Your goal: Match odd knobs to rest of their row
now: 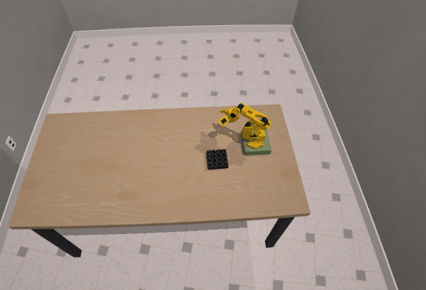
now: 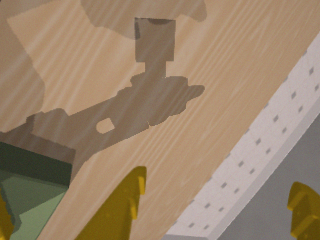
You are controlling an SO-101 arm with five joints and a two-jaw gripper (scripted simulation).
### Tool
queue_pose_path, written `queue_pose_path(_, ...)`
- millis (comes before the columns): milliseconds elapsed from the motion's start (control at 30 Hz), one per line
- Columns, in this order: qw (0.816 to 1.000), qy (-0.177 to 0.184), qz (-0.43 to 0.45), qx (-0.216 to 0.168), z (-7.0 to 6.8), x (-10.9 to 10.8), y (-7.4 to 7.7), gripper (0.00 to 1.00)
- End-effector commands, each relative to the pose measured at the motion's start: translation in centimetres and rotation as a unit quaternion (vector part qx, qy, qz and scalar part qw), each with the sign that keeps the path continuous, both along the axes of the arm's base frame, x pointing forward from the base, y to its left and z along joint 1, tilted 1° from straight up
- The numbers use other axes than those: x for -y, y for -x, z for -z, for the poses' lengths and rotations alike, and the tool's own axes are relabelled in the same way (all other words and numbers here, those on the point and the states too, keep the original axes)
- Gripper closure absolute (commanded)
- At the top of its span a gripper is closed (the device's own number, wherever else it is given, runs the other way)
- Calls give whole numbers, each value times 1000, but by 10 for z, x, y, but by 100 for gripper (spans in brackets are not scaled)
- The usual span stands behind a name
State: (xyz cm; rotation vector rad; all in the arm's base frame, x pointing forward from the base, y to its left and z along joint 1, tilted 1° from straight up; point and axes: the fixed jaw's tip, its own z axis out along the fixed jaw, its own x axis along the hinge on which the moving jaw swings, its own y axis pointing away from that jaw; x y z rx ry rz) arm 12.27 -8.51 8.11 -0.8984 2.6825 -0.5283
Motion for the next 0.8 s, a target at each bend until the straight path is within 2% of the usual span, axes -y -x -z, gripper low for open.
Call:
queue_pose_path(0, 999, -33, 8, 16, 2, -19, -10, 60)
queue_pose_path(100, 998, -56, 12, 27, 2, -33, -16, 60)
queue_pose_path(167, 998, -56, 12, 27, 2, -33, -16, 60)
queue_pose_path(400, 993, -111, 22, 42, 2, -66, -26, 60)
queue_pose_path(667, 984, -169, 34, 45, 1, -102, -28, 60)
queue_pose_path(767, 983, -176, 35, 44, 1, -106, -28, 60)
